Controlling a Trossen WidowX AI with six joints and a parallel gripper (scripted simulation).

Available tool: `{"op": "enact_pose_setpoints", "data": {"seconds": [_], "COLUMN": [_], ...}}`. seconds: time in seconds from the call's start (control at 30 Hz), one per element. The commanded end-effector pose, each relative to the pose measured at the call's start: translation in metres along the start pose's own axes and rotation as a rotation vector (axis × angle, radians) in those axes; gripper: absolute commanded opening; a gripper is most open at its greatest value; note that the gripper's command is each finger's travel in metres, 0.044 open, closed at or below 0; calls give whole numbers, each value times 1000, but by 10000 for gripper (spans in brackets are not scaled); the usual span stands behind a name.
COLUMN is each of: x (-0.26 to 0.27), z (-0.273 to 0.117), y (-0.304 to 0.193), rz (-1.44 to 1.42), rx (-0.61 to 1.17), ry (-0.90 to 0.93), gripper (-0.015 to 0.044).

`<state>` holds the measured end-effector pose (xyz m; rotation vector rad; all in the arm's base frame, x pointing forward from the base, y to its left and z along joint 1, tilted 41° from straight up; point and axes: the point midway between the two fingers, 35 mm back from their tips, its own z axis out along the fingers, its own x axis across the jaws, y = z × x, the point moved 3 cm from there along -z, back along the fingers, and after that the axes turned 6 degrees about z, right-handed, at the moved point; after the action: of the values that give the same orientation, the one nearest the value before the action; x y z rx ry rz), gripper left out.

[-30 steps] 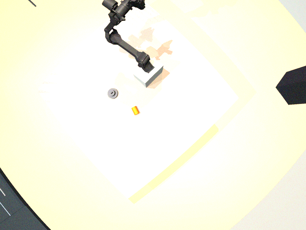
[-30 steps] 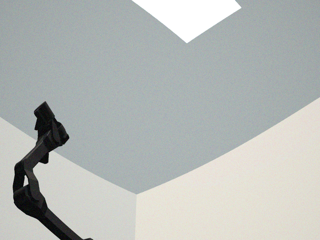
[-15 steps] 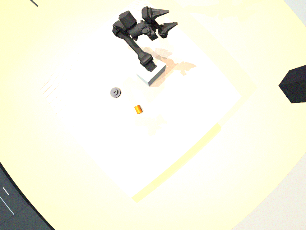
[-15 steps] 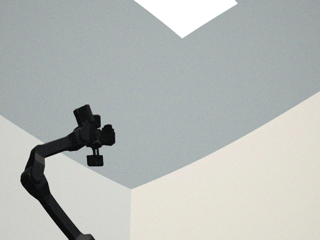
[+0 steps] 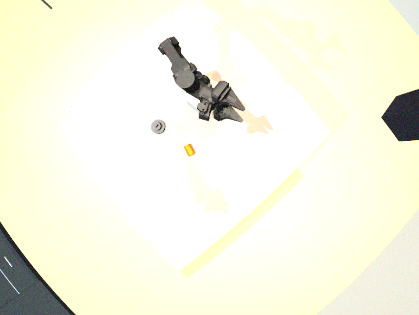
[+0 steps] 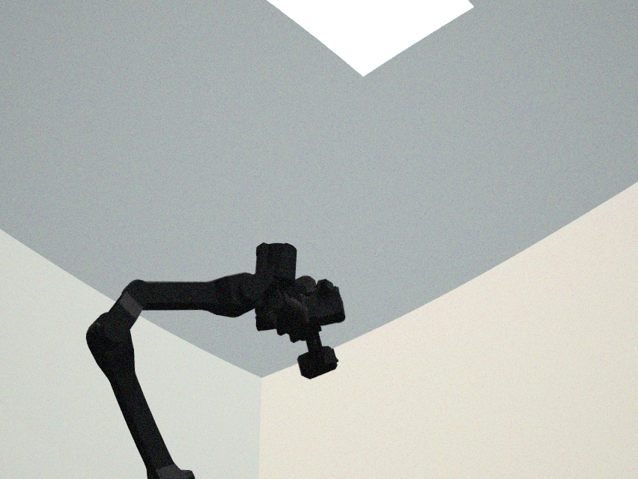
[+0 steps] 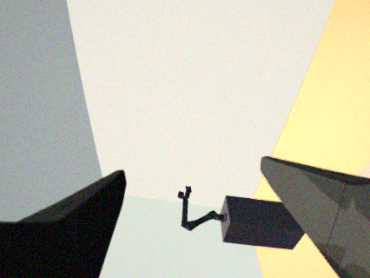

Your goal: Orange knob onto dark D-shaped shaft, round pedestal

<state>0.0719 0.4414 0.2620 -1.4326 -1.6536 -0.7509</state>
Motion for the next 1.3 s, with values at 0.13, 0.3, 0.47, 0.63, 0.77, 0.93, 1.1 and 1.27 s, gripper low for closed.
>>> {"op": "enact_pose_setpoints", "data": {"seconds": [0.13, 0.3, 0.47, 0.63, 0.77, 0.93, 1.1, 1.27], "x": [-99, -167, -240, -312, -368, -436, -489, -491], "z": [17, 13, -3, -30, -60, -104, -144, -145], "y": [91, 133, 162, 184, 195, 196, 185, 185], "rz": [-193, -254, -277, -345, -415, -482, -532, -534], "rx": [-203, -234, -193, -62, 138, 510, 947, 965], "ry": [-376, -635, -901, -1180, -1396, -1598, -1665, -1664], "gripper": [440, 440, 440, 440, 440, 440, 440, 440]}}
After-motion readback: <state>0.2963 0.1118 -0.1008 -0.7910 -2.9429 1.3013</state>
